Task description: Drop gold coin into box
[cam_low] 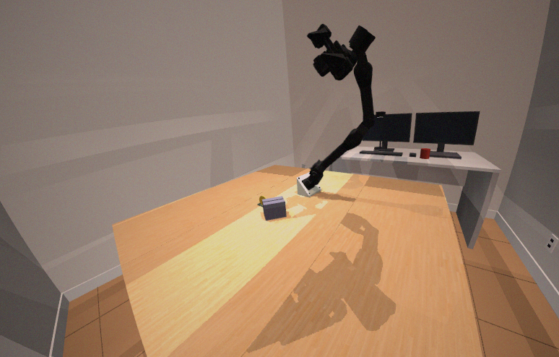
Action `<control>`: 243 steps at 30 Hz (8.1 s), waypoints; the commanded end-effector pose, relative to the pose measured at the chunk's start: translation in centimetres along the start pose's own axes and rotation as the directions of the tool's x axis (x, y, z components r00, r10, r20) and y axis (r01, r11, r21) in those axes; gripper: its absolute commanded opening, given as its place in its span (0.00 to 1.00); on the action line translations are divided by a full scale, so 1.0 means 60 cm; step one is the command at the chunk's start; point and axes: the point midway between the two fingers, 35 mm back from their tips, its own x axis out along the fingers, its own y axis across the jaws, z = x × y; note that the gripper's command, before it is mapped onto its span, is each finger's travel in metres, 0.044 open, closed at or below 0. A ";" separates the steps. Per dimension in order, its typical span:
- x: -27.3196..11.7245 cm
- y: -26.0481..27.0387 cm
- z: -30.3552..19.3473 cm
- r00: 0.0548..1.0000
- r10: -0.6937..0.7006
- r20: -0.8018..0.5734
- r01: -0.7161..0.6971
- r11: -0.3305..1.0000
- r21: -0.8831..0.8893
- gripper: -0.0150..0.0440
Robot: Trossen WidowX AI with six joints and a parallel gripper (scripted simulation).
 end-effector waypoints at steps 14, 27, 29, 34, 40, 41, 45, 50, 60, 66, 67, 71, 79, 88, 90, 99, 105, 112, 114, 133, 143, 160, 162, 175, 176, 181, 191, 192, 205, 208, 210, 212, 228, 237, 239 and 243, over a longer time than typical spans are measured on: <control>0.140 0.043 0.269 0.952 -0.125 0.279 0.184 0.963 -0.196 0.53; 0.209 -0.080 0.589 0.682 -0.459 0.570 0.666 0.711 -0.224 0.53; 0.207 -0.110 0.631 0.616 -0.516 0.595 0.740 0.638 -0.212 0.53; 0.186 -0.193 0.725 0.419 -0.655 0.629 0.897 0.405 -0.175 0.53; 0.132 -0.298 0.810 0.140 -0.789 0.598 0.987 0.066 -0.144 0.53; 0.120 -0.315 0.821 0.091 -0.806 0.585 0.990 0.008 -0.143 0.53; 0.090 -0.351 0.842 -0.020 -0.837 0.546 0.981 -0.121 -0.149 0.53; 0.090 -0.351 0.842 -0.020 -0.837 0.546 0.981 -0.121 -0.149 0.53; 0.083 -0.397 0.878 -0.020 -0.838 0.546 0.981 -0.121 -0.149 0.53; 0.081 -0.417 0.892 -0.020 -0.838 0.545 0.981 -0.121 -0.150 0.53; 0.081 -0.418 0.893 -0.020 -0.838 0.545 0.981 -0.121 -0.150 0.53; 0.081 -0.425 0.898 -0.020 -0.838 0.546 0.981 -0.120 -0.150 0.53; 0.082 -0.443 0.911 -0.019 -0.838 0.546 0.981 -0.120 -0.150 0.53; 0.082 -0.463 0.924 -0.019 -0.838 0.545 0.981 -0.120 -0.150 0.53; 0.082 -0.468 0.927 -0.019 -0.838 0.545 0.981 -0.120 -0.150 0.53; 0.080 -0.488 0.939 -0.019 -0.839 0.544 0.981 -0.120 -0.150 0.53; 0.078 -0.501 0.947 -0.019 -0.839 0.543 0.981 -0.120 -0.151 0.53; 0.078 -0.504 0.949 -0.019 -0.839 0.543 0.981 -0.120 -0.151 0.35; 0.078 -0.504 0.949 -0.019 -0.839 0.543 0.981 -0.120 -0.151 0.26; 0.082 -0.478 0.935 -0.019 -0.838 0.546 0.981 -0.120 -0.150 0.25; 0.085 -0.442 0.914 -0.018 -0.834 0.552 0.981 -0.120 -0.150 0.25; 0.082 -0.384 0.874 -0.020 -0.835 0.549 0.981 -0.121 -0.149 0.25; 0.081 -0.378 0.870 -0.020 -0.836 0.548 0.981 -0.121 -0.149 0.25; 0.083 -0.372 0.861 -0.020 -0.837 0.546 0.901 -0.252 -0.352 0.25; 0.083 -0.372 0.860 -0.020 -0.837 0.546 0.886 -0.268 -0.378 0.25; 0.085 -0.373 0.858 -0.020 -0.837 0.546 0.794 -0.345 -0.500 0.25; 0.089 -0.376 0.854 -0.020 -0.838 0.546 0.545 -0.467 -0.697 0.25; 0.089 -0.376 0.853 -0.020 -0.838 0.546 0.516 -0.476 -0.712 0.25; 0.094 -0.384 0.840 -0.020 -0.837 0.547 0.442 -0.498 -0.746 0.25; 0.097 -0.391 0.829 -0.020 -0.837 0.547 0.442 -0.498 -0.746 0.25; 0.099 -0.395 0.822 -0.020 -0.837 0.548 0.442 -0.498 -0.746 0.25; 0.101 -0.400 0.814 -0.019 -0.836 0.548 0.442 -0.499 -0.746 0.25; 0.110 -0.437 0.757 -0.019 -0.837 0.547 0.443 -0.497 -0.746 0.25; 0.111 -0.458 0.726 -0.020 -0.839 0.544 0.441 -0.496 -0.748 0.25; 0.111 -0.463 0.720 -0.020 -0.839 0.543 0.441 -0.495 -0.748 0.25; 0.110 -0.472 0.706 -0.021 -0.840 0.542 0.442 -0.494 -0.749 0.25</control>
